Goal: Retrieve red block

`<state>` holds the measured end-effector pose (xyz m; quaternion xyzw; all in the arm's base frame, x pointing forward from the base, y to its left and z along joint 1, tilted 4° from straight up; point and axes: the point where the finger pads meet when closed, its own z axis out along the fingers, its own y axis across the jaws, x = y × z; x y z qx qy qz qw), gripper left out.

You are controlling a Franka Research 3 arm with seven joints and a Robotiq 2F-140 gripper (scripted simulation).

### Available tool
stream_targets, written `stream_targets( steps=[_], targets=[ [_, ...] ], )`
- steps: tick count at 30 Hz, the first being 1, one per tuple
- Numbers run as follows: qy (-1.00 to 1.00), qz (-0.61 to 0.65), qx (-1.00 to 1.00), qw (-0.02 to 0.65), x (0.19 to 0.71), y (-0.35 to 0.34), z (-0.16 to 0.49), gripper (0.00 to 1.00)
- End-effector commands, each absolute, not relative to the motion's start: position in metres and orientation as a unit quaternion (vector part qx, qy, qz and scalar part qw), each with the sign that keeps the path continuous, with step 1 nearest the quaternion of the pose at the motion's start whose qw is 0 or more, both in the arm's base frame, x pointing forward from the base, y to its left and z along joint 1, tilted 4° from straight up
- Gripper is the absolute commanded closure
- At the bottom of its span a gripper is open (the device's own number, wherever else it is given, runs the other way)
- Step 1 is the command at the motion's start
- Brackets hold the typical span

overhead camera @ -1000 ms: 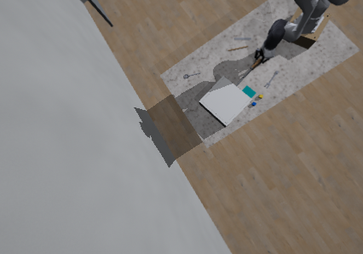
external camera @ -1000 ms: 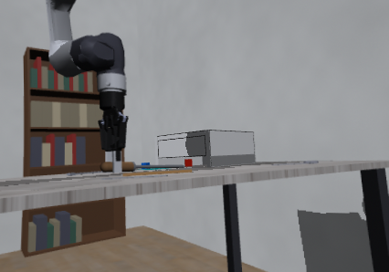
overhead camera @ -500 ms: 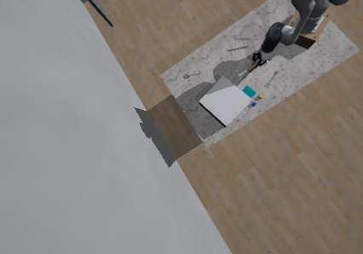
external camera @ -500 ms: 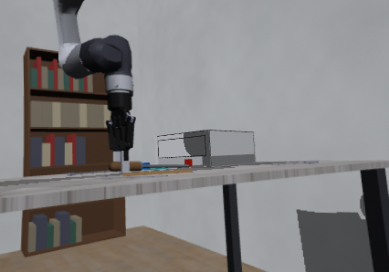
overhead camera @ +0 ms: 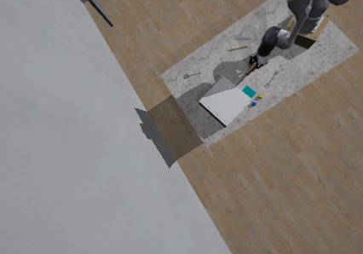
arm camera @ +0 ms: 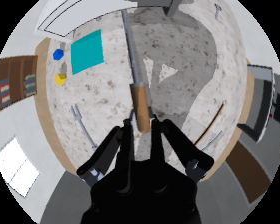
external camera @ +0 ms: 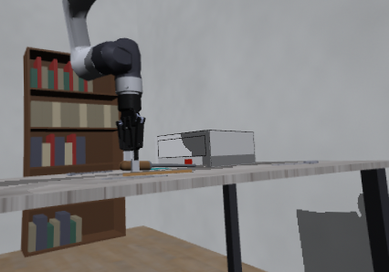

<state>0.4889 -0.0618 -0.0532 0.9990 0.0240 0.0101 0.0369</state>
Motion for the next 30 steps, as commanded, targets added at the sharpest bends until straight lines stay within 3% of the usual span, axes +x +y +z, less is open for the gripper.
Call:
stream_targets(
  steps=[1, 30],
  targets=[
    [0.025, 0.008, 0.999, 0.037, 0.5, -0.062, -0.052, 1.0],
    [0.025, 0.008, 0.999, 0.037, 0.575, -0.059, -0.05, 1.0]
  ],
)
